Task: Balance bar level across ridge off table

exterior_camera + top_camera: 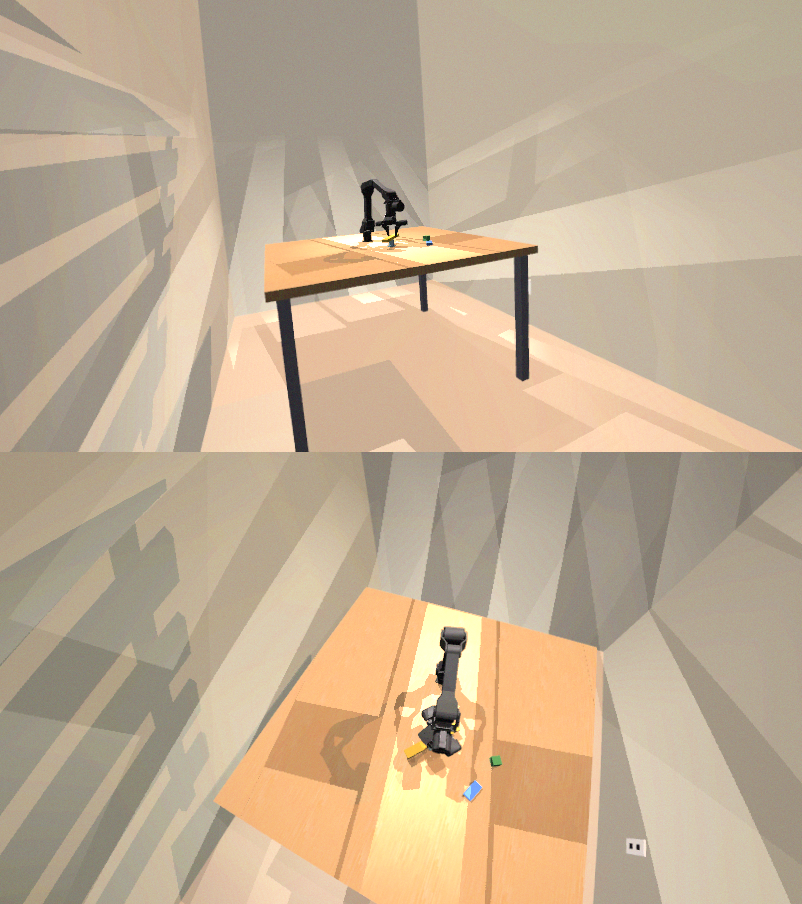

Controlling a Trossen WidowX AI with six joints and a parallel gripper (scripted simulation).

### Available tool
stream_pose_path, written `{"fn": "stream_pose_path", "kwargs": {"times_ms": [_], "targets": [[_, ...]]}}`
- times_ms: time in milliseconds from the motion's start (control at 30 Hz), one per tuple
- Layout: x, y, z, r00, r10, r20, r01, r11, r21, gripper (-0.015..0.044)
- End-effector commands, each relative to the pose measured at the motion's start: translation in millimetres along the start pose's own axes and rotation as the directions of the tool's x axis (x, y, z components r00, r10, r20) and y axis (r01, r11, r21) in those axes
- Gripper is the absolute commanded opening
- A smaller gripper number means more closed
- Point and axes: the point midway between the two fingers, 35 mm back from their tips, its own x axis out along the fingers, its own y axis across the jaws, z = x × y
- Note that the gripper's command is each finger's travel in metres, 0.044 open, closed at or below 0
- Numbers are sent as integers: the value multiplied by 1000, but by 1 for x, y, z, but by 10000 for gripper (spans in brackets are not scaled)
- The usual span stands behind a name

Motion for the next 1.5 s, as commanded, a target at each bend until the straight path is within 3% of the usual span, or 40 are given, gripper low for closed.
{"fn": "stream_pose_path", "kwargs": {"times_ms": [0, 233, 367, 633, 1467], "targets": [[0, 0, 0, 1000, 0, 0, 0, 1000, 0, 264], [0, 0, 0, 1000, 0, 0, 0, 1000, 0, 440], [-8, 1, 1, 1000, 0, 0, 0, 1000, 0, 440], [-98, 0, 0, 1000, 0, 0, 0, 1000, 0, 440], [-100, 0, 0, 1000, 0, 0, 0, 1000, 0, 440]]}}
